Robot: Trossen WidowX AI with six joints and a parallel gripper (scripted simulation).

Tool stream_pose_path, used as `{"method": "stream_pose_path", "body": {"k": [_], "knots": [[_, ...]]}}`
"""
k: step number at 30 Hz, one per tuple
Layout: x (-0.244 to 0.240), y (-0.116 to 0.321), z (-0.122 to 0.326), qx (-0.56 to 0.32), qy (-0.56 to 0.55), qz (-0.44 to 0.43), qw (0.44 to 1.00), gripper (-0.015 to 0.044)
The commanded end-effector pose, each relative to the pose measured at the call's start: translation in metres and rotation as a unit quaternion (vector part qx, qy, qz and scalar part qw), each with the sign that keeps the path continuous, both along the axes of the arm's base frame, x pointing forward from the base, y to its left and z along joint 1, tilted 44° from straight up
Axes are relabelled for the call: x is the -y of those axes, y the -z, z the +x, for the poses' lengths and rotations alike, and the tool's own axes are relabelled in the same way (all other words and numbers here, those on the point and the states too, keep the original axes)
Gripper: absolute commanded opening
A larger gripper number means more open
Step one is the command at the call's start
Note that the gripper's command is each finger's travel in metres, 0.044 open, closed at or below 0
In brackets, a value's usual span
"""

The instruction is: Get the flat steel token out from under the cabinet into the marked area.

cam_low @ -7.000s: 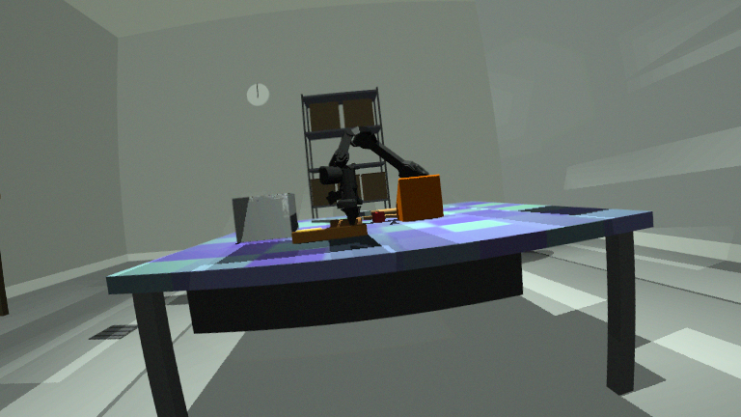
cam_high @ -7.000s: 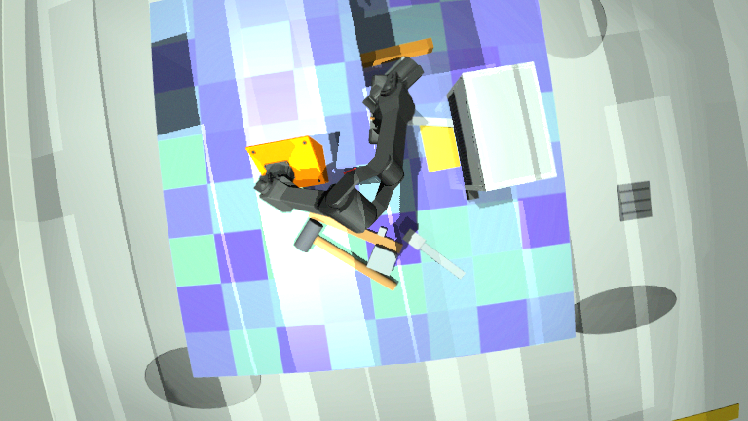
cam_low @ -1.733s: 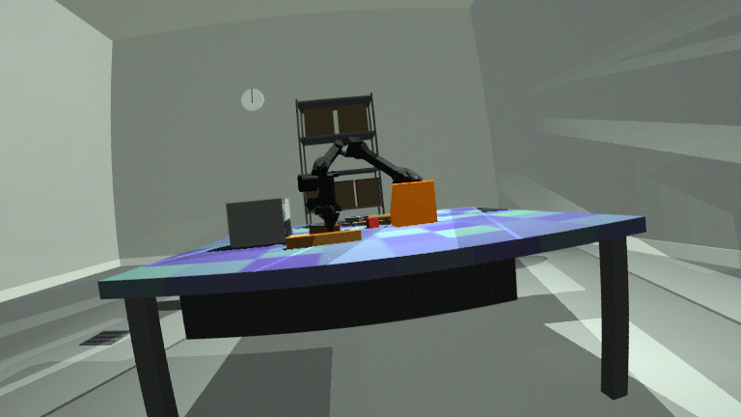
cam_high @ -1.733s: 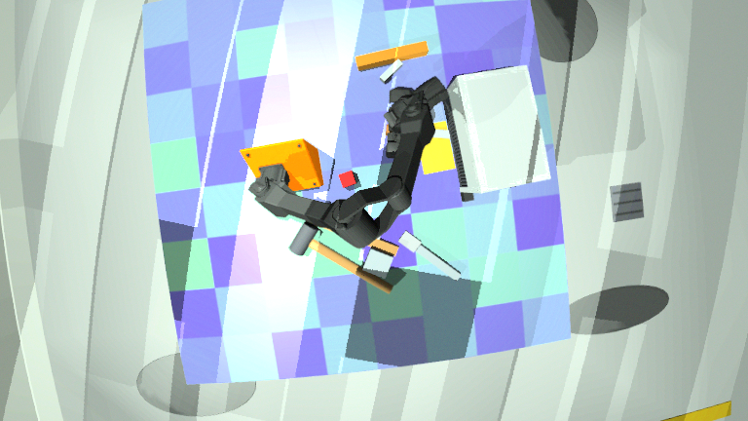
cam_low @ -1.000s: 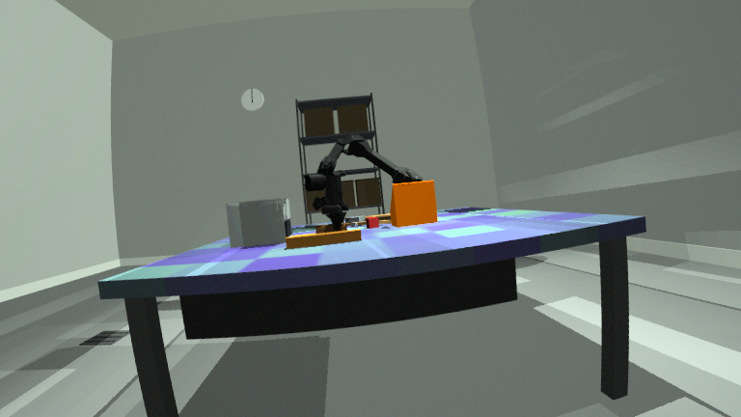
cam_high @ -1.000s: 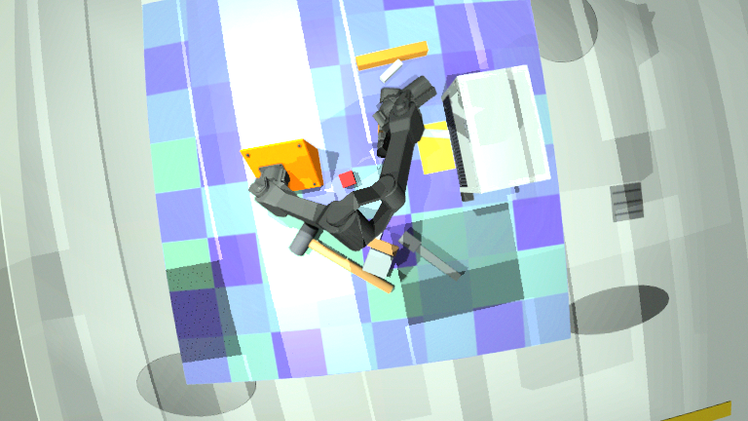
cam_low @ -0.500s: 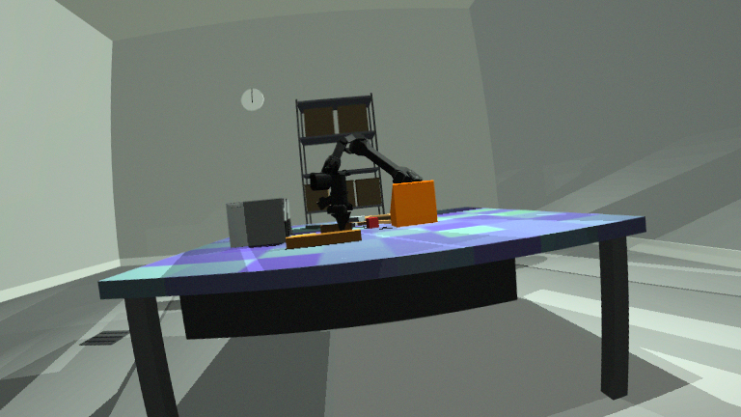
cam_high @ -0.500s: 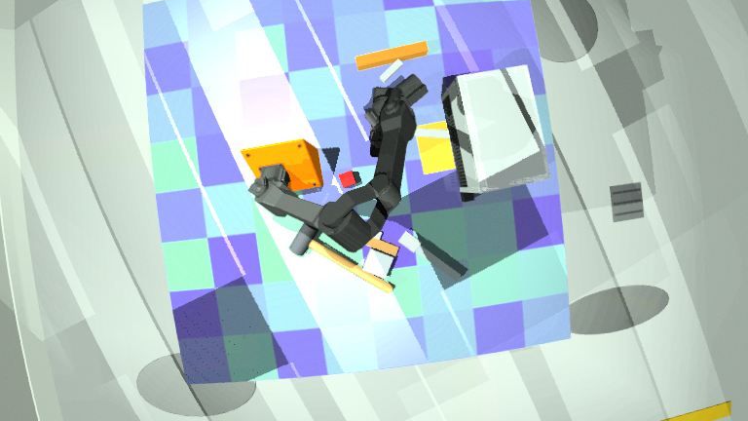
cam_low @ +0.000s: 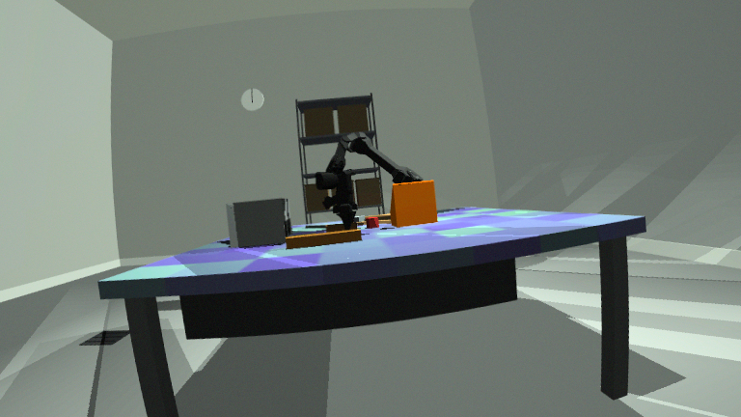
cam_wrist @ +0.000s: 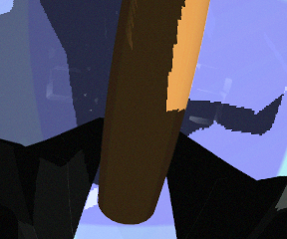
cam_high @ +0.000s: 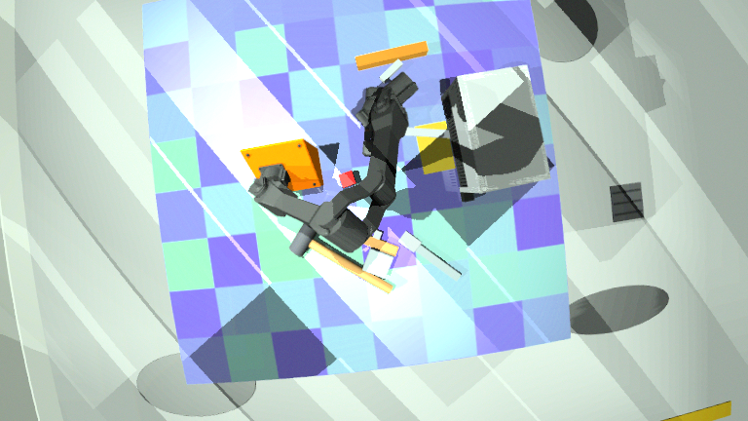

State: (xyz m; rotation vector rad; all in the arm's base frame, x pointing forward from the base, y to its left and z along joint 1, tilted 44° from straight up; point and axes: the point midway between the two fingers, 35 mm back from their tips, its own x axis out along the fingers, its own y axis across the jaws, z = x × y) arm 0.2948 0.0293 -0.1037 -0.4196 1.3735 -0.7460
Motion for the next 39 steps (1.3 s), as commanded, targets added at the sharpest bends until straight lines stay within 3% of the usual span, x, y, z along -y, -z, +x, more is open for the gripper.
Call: {"method": "stream_pose_path", "body": {"k": [1, 39], "knots": [[-0.001, 0.002, -0.008, -0.003, 0.000, 0.000, 1.000, 0.0000], [-0.013, 0.015, -0.068, -0.005, 0.000, 0.001, 1.000, 0.0000]]}}
